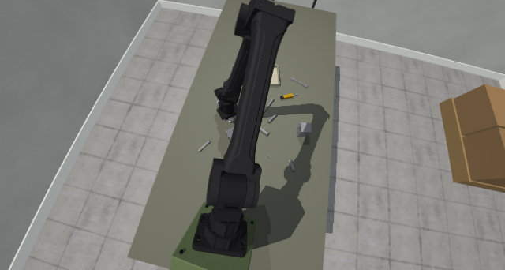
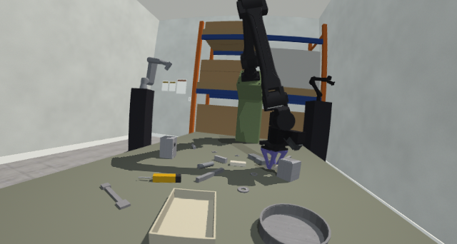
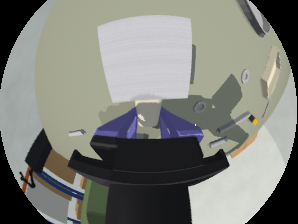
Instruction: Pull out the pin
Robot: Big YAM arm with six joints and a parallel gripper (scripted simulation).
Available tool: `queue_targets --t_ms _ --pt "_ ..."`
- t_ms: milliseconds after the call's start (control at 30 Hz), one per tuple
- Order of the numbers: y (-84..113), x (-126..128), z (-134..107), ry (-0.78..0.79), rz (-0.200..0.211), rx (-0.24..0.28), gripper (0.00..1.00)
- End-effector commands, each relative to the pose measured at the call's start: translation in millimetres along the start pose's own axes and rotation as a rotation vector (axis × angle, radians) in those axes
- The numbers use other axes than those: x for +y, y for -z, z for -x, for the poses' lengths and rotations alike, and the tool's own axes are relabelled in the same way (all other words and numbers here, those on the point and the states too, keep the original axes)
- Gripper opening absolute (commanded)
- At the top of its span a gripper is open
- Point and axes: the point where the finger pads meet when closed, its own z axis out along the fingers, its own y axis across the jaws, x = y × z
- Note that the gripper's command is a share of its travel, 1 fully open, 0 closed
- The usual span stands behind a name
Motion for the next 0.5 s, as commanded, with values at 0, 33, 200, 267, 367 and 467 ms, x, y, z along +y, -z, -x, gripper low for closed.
queue_targets --t_ms 0,33,200,267,367,467 --pt "-10.5 -8.8 -8.3 -0.002 -0.009 0.01 0.0" --pt "-10.6 -8.8 -8.6 -0.002 -0.009 0.01 0.0" --pt "-10.7 -8.7 -8.9 -0.002 -0.009 0.01 0.0" --pt "-10.7 -8.7 -8.9 -0.002 -0.009 0.01 0.0" --pt "-10.8 -8.6 -9.6 -0.002 -0.008 0.01 0.0" --pt "-10.9 -8.5 -10.0 -0.002 -0.008 0.01 0.0"
